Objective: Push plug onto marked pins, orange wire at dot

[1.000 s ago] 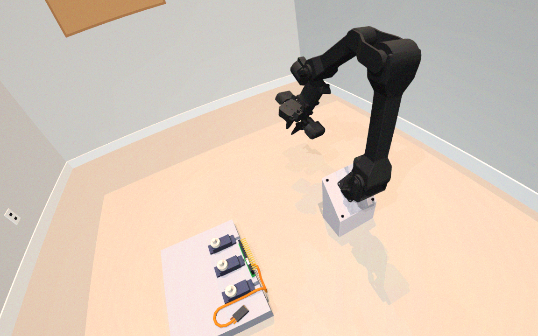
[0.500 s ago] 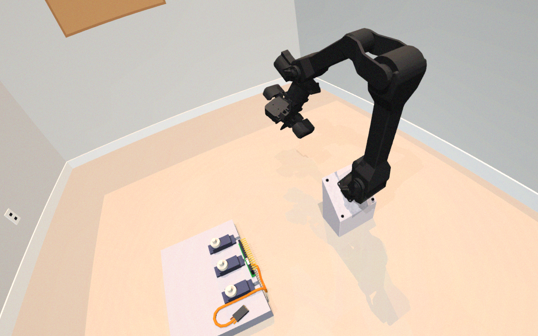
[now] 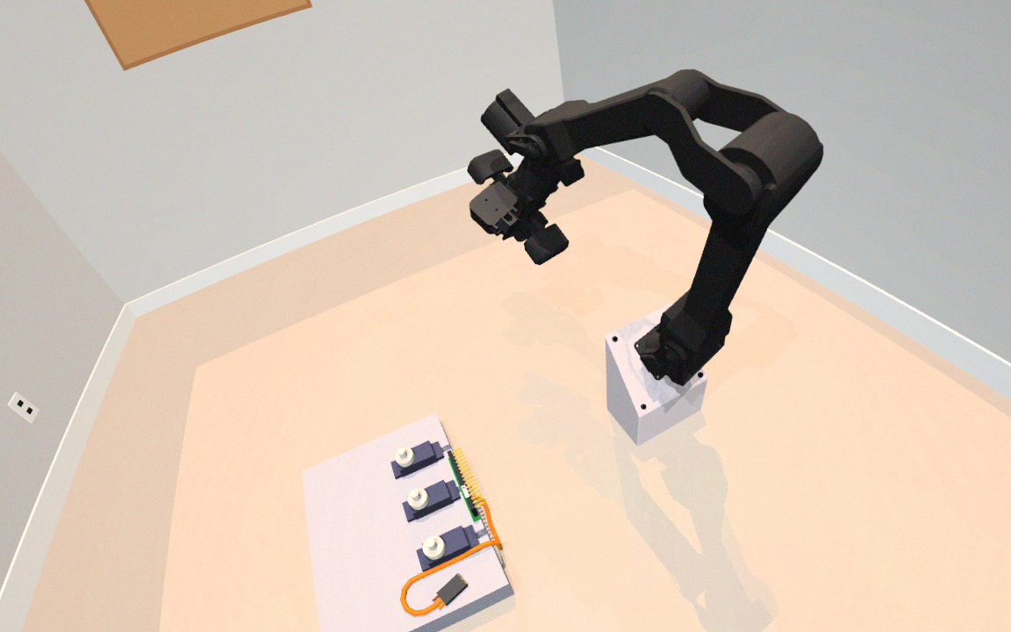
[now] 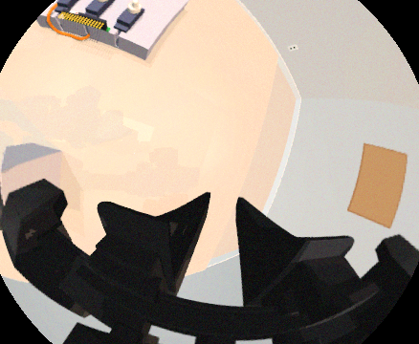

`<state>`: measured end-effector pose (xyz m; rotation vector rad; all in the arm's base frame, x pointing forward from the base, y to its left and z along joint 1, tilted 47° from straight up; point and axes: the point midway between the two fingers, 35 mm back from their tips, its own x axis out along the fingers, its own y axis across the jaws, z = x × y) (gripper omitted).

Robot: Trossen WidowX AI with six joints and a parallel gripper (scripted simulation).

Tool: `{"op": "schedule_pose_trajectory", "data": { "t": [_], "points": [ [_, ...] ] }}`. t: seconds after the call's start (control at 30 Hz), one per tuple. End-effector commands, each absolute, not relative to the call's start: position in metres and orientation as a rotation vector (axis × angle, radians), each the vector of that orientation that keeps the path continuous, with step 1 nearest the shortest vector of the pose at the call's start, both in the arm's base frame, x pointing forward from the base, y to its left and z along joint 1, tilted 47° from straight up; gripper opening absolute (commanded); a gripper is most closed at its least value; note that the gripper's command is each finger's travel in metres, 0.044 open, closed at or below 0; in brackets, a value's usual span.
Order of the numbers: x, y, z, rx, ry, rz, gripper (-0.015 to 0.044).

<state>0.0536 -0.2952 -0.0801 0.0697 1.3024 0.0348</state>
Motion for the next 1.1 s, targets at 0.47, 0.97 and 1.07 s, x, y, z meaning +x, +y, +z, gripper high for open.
{"op": "schedule_pose_trajectory", "data": {
  "t": [0.47,0.97,1.07],
  "points": [
    [0.114,-0.308,-0.04,-0.076,1.302,-0.071,0.0115],
    [0.167,-0.305,-0.001,-0.186,1.239,-0.151,0.0115],
    [0.178,-0.303,0.007,-0.206,1.22,-0.167,0.0115]
  ]
}}
